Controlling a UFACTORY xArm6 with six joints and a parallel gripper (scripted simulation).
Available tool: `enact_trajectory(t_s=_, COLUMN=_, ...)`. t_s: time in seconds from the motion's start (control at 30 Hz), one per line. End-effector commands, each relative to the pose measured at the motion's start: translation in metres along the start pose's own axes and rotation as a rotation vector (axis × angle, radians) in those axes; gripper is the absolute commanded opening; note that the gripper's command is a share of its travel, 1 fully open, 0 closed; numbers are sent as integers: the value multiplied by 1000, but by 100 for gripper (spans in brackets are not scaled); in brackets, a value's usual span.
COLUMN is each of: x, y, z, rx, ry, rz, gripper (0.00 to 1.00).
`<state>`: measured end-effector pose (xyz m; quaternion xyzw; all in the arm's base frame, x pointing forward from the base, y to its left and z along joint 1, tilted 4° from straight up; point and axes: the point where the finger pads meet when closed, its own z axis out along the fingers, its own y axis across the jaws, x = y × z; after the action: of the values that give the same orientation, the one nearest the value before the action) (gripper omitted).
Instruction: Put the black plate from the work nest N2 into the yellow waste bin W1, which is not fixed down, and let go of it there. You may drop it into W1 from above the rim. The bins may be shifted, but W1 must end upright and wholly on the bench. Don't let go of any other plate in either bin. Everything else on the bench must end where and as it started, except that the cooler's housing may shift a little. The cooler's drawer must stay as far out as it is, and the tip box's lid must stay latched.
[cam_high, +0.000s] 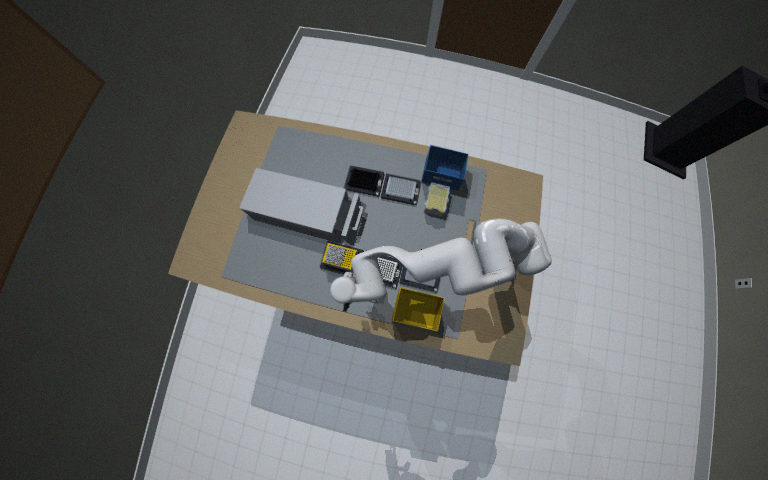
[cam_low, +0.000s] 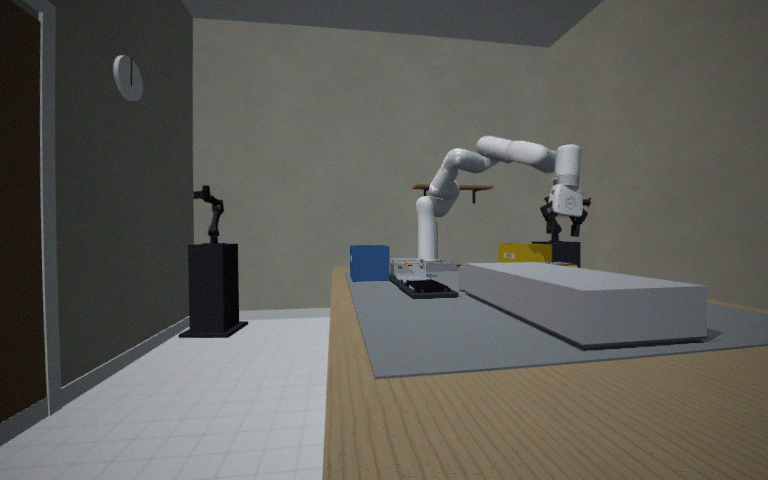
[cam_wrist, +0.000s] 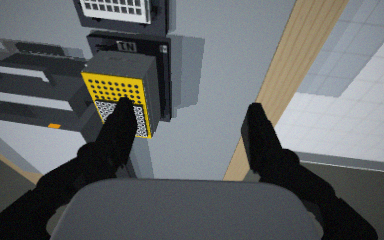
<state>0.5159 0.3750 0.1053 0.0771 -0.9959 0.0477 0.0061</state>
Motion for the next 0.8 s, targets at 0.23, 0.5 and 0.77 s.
enact_trajectory(t_s=0.23, x=-1, y=0, z=-3, rx=-3, ry=-5, rz=0, gripper=100)
enact_trajectory(t_s=0.5, x=-1, y=0, z=-3, rx=-3, ry=-5, rz=0, gripper=100)
enact_trajectory(t_s=0.77, x=-3, y=-23, z=-13, rx=-11, ry=-2, rz=210, gripper=100)
